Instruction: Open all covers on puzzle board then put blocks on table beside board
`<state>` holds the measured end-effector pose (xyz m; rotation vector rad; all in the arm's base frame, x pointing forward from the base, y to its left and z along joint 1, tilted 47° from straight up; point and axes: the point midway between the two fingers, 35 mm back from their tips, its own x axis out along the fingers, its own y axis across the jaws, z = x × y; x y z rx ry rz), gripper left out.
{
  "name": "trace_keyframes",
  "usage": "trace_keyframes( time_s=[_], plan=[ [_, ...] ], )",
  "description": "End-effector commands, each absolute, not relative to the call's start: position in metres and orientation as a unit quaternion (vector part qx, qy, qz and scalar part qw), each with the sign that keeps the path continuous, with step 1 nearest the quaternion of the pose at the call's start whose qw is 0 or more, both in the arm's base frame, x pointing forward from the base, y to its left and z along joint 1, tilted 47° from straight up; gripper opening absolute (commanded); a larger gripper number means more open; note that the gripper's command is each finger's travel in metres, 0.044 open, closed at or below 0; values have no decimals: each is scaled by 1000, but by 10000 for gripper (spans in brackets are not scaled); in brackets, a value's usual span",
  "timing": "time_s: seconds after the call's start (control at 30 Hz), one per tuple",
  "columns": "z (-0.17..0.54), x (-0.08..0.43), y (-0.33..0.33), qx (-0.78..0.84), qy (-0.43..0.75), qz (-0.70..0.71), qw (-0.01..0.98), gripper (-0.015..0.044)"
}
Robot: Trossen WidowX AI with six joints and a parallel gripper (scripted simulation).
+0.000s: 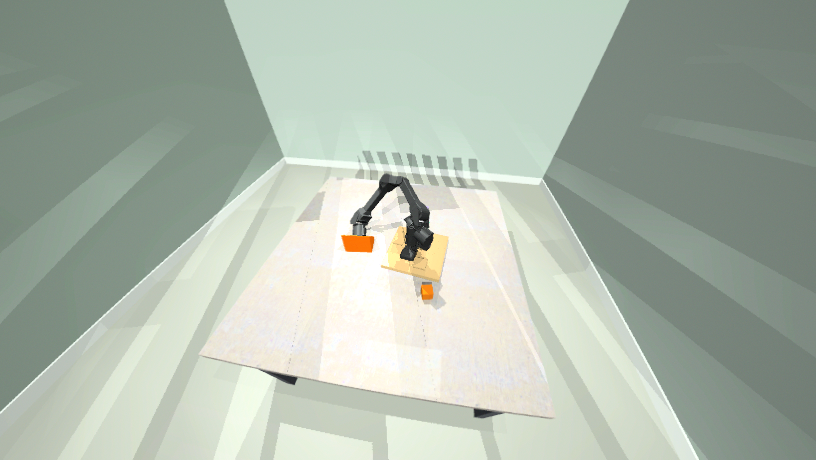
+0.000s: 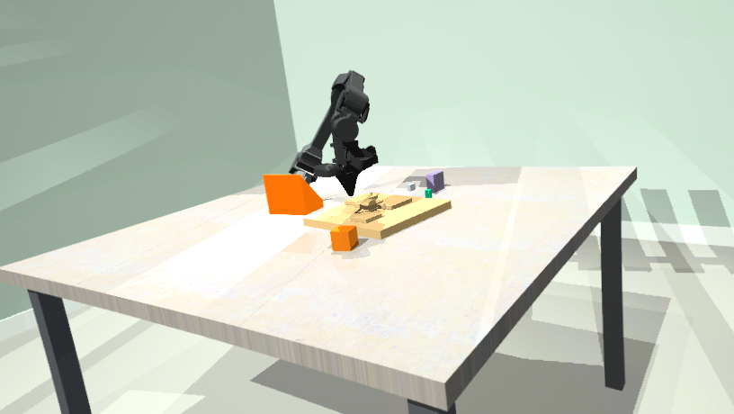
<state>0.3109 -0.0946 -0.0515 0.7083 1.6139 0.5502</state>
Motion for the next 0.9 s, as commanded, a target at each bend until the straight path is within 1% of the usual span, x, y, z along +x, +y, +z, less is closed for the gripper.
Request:
trace_keyframes(
  time_s=[0.0, 0.87],
  plan=[
    [-54, 310, -93, 304, 698, 237, 603, 0],
    [-72, 309, -75, 304, 698, 238, 603, 0]
  ],
)
